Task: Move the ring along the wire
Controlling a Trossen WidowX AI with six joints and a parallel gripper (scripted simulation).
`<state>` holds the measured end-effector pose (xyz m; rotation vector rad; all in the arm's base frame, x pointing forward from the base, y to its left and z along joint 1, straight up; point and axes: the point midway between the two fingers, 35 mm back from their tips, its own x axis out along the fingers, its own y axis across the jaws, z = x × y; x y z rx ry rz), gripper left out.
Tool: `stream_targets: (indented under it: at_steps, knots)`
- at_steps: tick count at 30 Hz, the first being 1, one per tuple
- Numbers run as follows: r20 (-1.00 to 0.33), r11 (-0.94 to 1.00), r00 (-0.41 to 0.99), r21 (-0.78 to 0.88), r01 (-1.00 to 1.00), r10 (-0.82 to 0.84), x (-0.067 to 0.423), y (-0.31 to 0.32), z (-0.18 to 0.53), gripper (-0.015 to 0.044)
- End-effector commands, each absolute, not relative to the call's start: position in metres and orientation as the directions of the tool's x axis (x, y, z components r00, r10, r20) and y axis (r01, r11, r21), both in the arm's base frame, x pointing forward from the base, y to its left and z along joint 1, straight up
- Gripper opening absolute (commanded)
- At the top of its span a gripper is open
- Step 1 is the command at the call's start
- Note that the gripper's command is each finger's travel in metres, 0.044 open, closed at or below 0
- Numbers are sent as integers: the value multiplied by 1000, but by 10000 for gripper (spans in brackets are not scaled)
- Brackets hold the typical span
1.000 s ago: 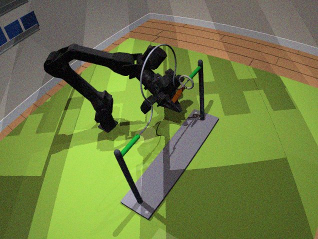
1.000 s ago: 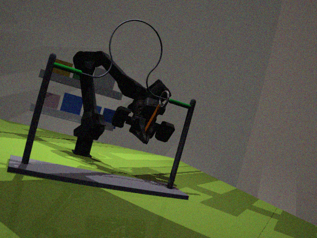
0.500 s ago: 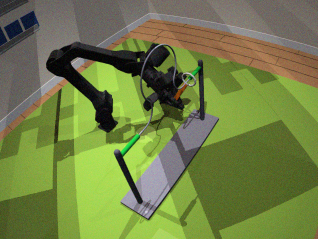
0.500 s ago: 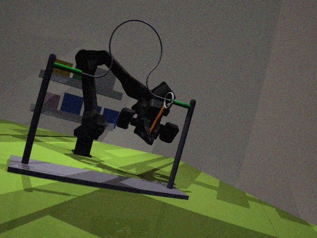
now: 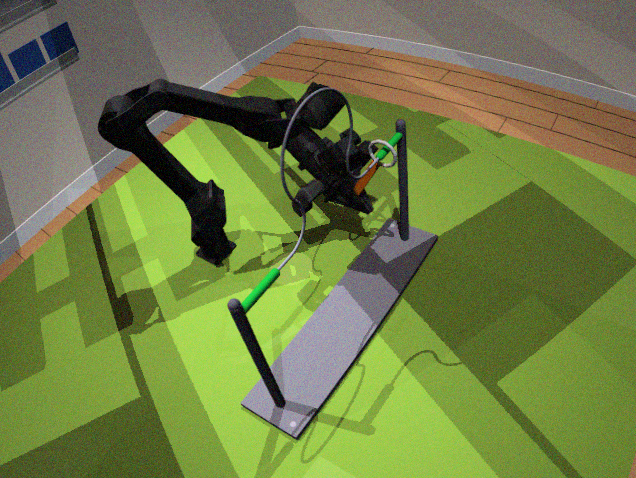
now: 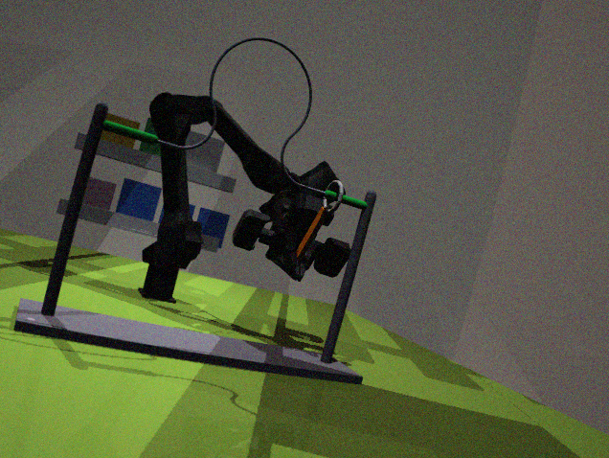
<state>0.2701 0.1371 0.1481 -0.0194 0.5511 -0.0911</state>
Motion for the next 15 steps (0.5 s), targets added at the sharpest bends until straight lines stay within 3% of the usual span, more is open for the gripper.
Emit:
stream_targets:
  at_steps: [1,15]
  knots:
    - [-520,995,849,-40,86,-94,271,142,149,-150]
    - [-520,995,849,-40,86,-94,271,144,136,-150]
